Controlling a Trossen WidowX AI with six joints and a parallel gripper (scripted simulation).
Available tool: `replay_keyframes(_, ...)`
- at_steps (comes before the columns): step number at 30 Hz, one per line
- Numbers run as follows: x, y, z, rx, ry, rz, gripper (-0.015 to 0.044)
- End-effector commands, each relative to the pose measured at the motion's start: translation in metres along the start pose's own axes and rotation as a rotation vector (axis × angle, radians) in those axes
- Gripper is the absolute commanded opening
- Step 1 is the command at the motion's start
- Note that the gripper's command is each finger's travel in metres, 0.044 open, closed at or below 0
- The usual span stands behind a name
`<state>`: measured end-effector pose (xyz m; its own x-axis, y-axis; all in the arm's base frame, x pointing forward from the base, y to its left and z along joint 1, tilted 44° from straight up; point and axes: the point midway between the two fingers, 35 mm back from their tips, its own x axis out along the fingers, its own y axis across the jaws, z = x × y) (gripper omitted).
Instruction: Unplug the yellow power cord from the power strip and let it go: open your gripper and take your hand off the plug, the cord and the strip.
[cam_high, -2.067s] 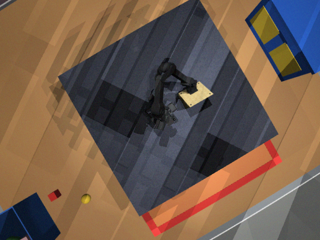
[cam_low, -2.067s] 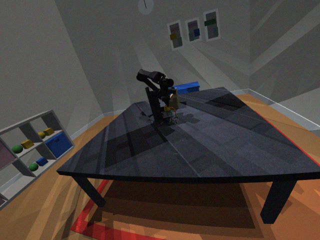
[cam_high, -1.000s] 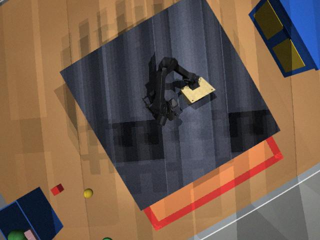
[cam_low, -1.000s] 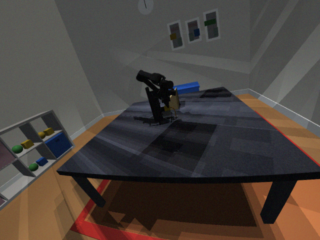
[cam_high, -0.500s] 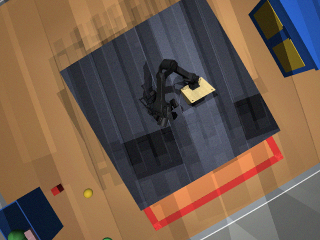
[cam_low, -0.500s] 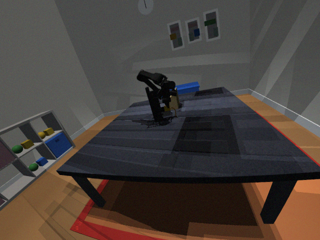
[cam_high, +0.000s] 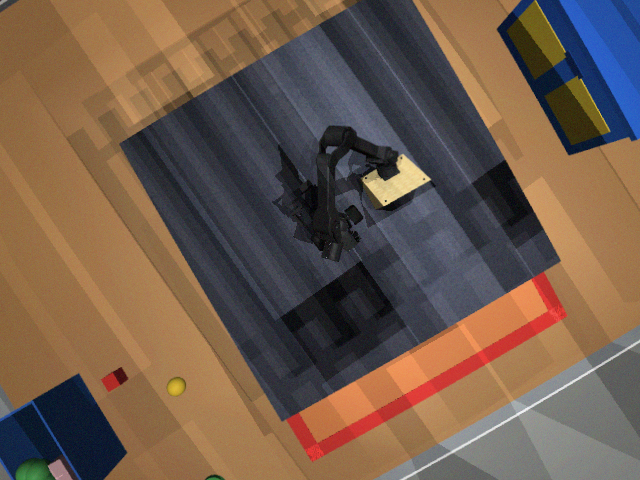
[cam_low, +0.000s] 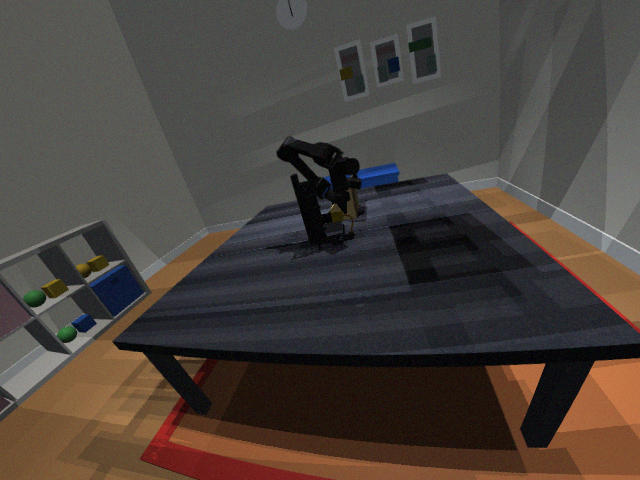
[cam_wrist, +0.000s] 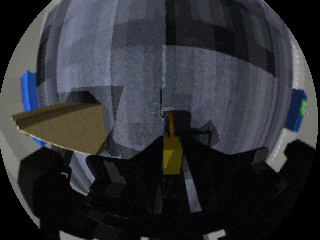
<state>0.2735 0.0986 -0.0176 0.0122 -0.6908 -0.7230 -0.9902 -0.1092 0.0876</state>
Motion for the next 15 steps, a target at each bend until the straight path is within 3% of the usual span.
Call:
replay_keyframes(1,-0.0055,0.0008,0.0170,-0.018,-0.011,-0.011,0.0000)
replay_keyframes(7,-0.0022,0.0008,0.0074,-0.011,-0.010,-0.004,0.0157)
replay_keyframes(15,-0.0022,0.0008,0.0074,-0.011,-0.010,-0.004,0.0160)
